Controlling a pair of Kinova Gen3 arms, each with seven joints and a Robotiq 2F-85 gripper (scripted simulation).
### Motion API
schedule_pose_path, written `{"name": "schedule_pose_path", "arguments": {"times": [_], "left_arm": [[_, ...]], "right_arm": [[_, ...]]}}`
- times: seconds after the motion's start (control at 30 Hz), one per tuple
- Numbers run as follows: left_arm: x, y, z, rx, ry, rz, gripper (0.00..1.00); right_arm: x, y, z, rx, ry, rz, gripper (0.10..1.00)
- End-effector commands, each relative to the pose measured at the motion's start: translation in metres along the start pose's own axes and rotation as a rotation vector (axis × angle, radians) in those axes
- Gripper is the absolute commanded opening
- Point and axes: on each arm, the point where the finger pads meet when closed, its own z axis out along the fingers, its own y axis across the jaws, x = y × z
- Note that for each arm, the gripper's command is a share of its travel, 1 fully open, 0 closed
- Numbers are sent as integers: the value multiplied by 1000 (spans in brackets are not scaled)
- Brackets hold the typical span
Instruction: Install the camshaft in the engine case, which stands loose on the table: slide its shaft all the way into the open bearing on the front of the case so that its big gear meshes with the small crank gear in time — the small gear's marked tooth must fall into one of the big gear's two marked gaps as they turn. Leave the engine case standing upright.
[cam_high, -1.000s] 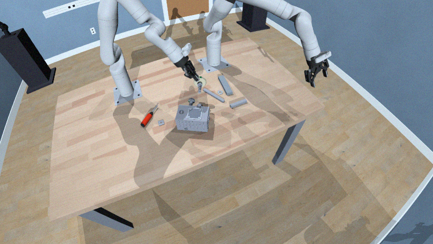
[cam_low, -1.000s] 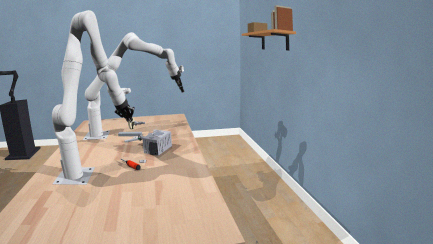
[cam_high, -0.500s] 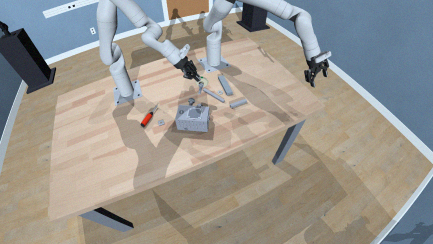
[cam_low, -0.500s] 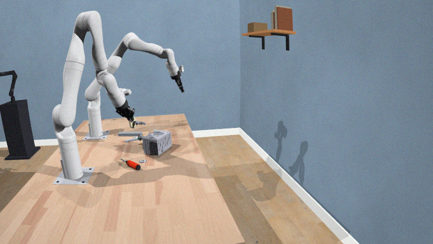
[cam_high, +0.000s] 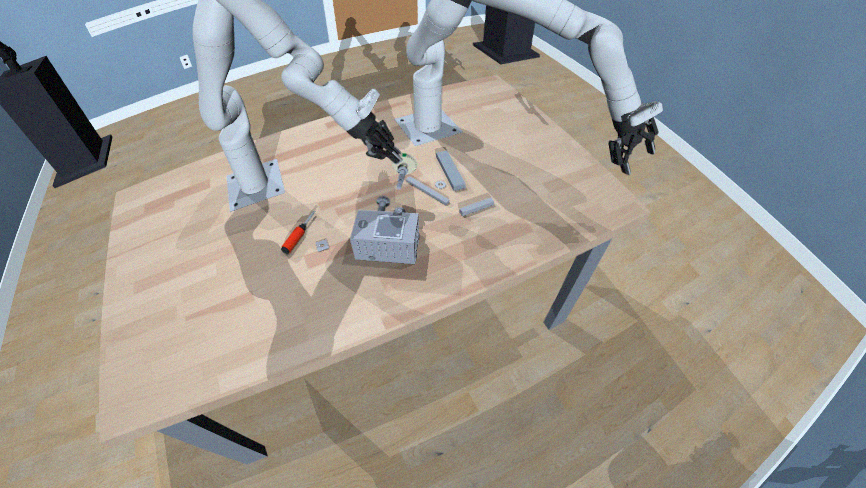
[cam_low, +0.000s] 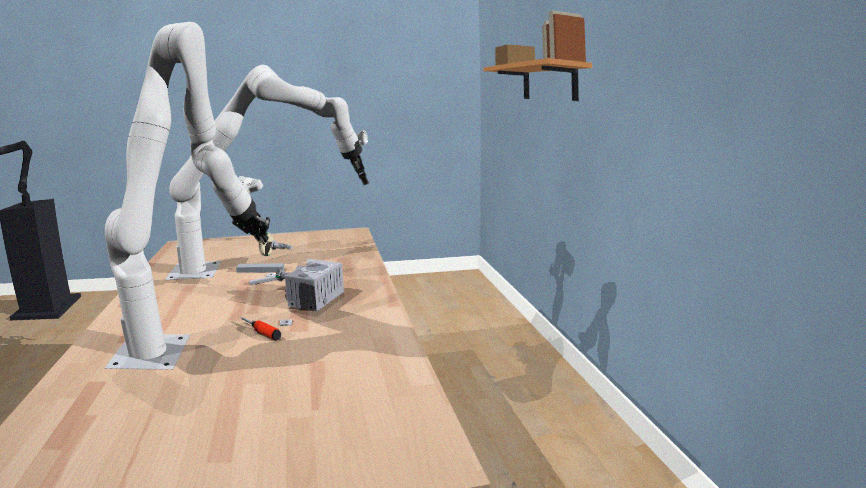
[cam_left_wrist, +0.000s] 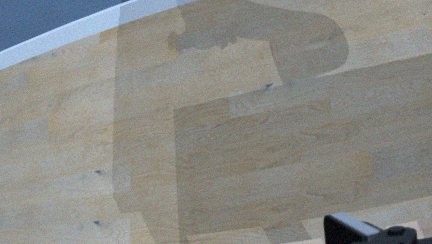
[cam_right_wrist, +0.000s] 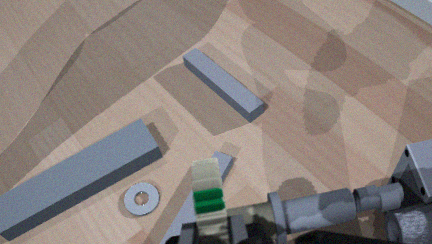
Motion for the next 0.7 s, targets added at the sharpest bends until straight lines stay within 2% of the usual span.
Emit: {"name": "schedule_pose_path", "arguments": {"times": [0.0,0.3,0.67], "left_arm": [[1,-1,-1,1,3,-1,1000],[1,-1,-1,1,3,-1,1000],[1,-1,-1,1,3,-1,1000]], "right_arm": [[1,0,0,0,3,0,170],[-1,0,2,0,3,0,170],[-12,0,15,0,3,0,170]]}}
